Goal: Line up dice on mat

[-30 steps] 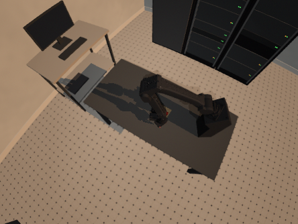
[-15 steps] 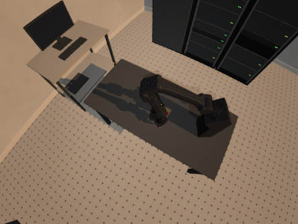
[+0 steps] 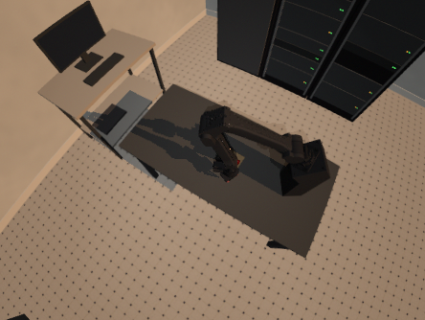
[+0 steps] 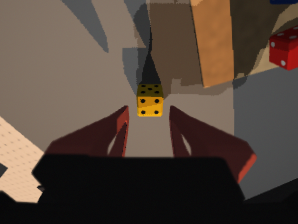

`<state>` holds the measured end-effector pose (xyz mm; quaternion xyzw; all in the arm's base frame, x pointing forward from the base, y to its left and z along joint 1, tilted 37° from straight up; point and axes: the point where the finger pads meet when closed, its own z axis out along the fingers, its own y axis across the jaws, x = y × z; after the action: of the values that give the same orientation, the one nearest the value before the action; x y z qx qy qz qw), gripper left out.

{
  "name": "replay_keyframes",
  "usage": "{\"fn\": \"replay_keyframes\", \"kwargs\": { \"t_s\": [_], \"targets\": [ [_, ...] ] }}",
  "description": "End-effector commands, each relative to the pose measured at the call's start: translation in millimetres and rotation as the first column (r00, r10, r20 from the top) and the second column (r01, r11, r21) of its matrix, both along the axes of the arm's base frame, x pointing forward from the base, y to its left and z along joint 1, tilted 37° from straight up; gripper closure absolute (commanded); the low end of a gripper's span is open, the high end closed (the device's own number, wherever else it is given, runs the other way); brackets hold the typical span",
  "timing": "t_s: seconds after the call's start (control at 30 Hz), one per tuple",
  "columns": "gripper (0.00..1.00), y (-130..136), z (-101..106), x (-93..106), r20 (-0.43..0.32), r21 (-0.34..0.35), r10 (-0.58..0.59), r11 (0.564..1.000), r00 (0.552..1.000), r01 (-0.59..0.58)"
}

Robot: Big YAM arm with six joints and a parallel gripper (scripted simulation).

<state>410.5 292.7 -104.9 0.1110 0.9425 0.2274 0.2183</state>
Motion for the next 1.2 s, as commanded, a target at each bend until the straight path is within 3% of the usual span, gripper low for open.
{"fn": "replay_keyframes", "kwargs": {
  "t_s": [0.0, 1.17],
  "targets": [
    [0.61, -0.8, -3.5, -8.6, -0.007, -0.003, 0.000, 1.000, 1.000, 0.000],
    [0.61, 1.9, -5.8, -5.4, -0.004, -0.001, 0.001, 1.000, 1.000, -0.001]
  ]
}}
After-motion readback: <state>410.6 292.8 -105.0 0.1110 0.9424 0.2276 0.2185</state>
